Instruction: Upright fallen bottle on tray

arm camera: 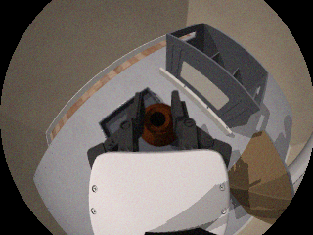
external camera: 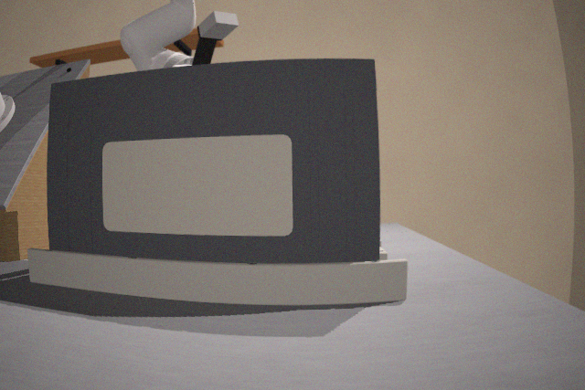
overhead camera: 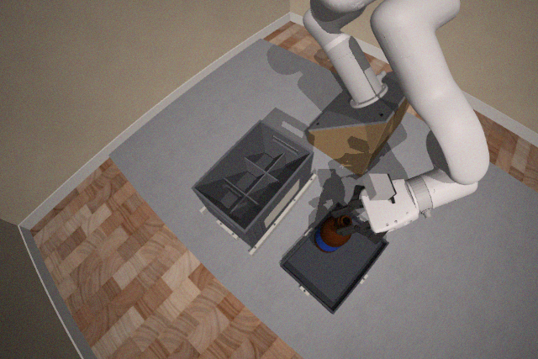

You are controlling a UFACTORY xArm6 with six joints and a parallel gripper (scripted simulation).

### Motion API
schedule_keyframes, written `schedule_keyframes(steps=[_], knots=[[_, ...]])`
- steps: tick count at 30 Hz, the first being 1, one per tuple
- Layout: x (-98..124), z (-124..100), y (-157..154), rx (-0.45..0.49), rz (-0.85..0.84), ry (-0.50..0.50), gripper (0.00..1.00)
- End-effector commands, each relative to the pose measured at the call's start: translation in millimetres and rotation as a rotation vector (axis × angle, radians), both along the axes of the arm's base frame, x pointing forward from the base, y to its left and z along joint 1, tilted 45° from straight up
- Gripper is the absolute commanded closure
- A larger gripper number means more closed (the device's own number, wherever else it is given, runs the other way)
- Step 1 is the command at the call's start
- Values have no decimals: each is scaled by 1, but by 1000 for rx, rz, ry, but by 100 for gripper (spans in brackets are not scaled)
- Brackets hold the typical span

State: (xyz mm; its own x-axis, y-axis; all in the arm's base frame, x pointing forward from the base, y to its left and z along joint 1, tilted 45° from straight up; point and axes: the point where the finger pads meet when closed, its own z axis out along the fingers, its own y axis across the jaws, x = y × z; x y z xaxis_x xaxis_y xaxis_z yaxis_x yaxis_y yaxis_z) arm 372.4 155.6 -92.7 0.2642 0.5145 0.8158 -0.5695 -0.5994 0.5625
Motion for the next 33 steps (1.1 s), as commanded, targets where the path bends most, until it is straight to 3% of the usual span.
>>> schedule_keyframes(steps=[1, 33], knots=[[0, 1, 2, -11, 16, -18, 100], [0, 1, 2, -25, 32, -34, 100]])
